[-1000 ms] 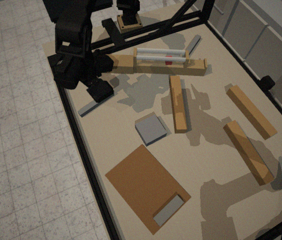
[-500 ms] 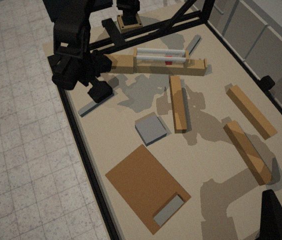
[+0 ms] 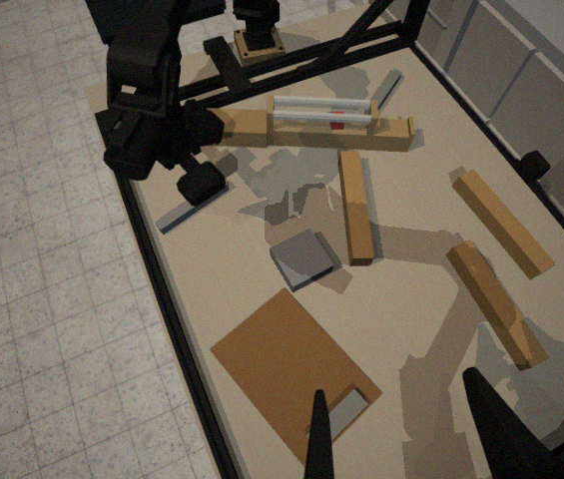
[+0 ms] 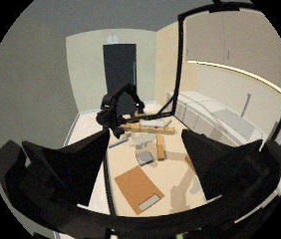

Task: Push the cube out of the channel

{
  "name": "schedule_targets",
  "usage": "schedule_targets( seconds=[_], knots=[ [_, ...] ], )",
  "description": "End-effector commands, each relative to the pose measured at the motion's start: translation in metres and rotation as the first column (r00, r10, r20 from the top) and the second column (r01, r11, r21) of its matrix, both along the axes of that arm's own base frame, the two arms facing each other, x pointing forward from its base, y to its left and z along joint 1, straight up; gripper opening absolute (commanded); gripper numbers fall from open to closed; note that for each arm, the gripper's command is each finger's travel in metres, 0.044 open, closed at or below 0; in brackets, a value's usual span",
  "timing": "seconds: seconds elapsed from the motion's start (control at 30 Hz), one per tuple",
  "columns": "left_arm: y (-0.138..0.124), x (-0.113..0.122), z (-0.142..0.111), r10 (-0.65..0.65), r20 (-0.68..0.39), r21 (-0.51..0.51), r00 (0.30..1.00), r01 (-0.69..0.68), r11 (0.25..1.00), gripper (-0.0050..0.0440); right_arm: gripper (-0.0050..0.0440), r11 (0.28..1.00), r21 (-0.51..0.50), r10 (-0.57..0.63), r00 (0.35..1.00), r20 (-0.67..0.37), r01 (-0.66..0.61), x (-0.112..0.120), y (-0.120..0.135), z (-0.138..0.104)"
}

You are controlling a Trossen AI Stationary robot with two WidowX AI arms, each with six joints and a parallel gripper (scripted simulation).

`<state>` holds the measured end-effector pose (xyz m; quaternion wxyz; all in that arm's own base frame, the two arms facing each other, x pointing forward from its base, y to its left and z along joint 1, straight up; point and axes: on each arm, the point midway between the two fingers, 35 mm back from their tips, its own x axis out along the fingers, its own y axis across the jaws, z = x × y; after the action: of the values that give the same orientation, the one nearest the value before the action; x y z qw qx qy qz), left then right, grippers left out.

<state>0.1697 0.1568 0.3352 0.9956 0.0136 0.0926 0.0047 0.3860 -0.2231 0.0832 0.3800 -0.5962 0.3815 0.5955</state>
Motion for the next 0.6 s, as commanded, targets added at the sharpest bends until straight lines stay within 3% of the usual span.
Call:
schedule_targets(
  seconds=[0.0, 0.2, 0.43, 0.57],
  knots=[
    [0.018, 0.003, -0.011, -0.048, -0.024, -0.001, 0.999, 0.048, 0.999, 0.0400, 0.0400, 1.000, 0.002, 0.004, 1.000, 0.000, -0.004, 0.000, 0.000, 0.000],
    [0.040, 0.006, -0.030, -0.122, -0.042, -0.001, 0.992, 0.122, 0.993, 0.0400, 0.0400, 1.000, 0.002, 0.004, 1.000, 0.000, -0.004, 0.000, 0.000, 0.000],
    [0.043, 0.007, -0.033, -0.135, -0.042, -0.001, 0.990, 0.135, 0.991, 0.0400, 0.0400, 1.000, 0.002, 0.004, 1.000, 0.000, -0.004, 0.000, 0.000, 0.000],
    [0.043, 0.007, -0.033, -0.135, -0.042, -0.001, 0.990, 0.135, 0.991, 0.0400, 0.0304, 1.000, 0.002, 0.004, 1.000, 0.000, -0.004, 0.001, 0.000, -0.012]
  ],
)
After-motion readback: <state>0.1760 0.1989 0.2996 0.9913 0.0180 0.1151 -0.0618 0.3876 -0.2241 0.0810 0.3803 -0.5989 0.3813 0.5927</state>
